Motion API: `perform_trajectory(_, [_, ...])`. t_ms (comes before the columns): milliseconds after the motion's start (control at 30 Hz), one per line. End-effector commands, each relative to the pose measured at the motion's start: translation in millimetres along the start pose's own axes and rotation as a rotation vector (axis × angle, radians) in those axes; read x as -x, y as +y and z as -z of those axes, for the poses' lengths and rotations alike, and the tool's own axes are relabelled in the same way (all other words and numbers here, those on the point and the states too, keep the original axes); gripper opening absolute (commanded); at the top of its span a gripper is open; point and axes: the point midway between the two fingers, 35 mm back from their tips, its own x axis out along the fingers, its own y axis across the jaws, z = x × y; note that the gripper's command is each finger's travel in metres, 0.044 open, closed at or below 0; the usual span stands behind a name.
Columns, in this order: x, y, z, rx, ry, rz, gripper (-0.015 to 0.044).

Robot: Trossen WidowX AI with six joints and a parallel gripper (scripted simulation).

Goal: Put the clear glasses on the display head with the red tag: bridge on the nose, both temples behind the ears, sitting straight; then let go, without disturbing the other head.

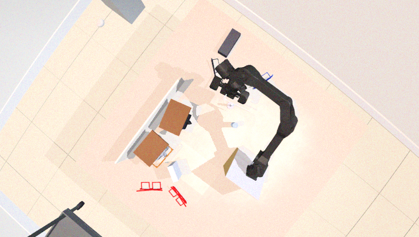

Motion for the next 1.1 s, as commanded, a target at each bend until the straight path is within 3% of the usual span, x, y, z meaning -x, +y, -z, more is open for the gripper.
perform_trajectory(0, [2.7,-7.7,-1.7,0.113,0.018,-0.019,0.0000])
perform_trajectory(1067, [26.3,-66.3,-7.2,1.053,0.022,-0.218,0.0000])
